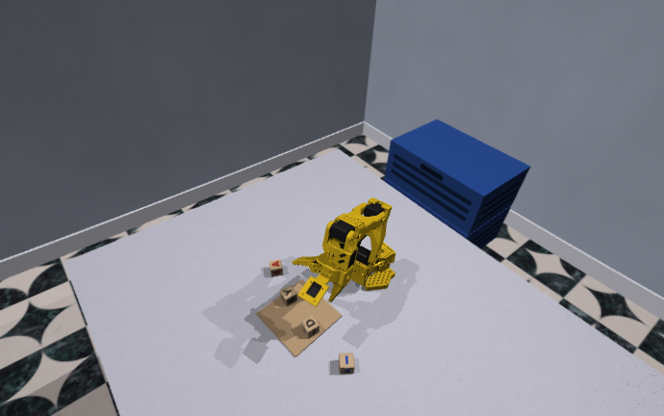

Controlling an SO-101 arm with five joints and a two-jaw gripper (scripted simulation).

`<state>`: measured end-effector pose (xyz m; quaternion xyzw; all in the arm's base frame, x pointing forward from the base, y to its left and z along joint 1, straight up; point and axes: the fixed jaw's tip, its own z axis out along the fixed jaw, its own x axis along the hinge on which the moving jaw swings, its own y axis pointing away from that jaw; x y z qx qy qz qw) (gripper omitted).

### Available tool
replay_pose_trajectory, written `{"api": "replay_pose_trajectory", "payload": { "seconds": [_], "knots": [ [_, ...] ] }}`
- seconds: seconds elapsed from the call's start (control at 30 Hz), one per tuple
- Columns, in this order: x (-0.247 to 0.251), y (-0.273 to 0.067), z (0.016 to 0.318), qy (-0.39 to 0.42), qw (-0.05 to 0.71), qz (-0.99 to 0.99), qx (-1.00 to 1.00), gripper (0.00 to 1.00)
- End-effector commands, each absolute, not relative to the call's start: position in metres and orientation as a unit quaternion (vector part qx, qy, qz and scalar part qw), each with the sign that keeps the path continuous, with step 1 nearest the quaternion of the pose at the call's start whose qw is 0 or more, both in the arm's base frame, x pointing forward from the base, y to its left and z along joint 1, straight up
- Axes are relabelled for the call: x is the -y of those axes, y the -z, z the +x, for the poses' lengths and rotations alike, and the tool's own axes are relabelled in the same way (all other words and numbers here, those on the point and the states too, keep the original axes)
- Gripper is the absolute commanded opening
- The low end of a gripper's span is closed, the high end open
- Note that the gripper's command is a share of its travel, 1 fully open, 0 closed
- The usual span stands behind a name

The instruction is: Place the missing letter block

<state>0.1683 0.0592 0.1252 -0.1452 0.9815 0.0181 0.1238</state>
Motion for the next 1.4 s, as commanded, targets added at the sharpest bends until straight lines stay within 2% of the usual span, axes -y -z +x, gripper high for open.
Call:
{"api": "replay_pose_trajectory", "payload": {
  "seconds": [0.0,0.17,0.23,0.53,1.37],
  "knots": [
    [-0.088,-0.125,0.177,-0.027,0.117,-0.194,-0.974,0.61],
    [-0.123,-0.112,0.178,-0.027,0.085,-0.253,-0.963,0.49],
    [-0.123,-0.112,0.178,-0.027,0.085,-0.253,-0.963,0.49],
    [-0.16,-0.093,0.171,-0.023,0.054,-0.313,-0.948,0.36],
    [-0.163,-0.091,0.17,-0.022,0.051,-0.319,-0.946,0.35]
  ]
}}
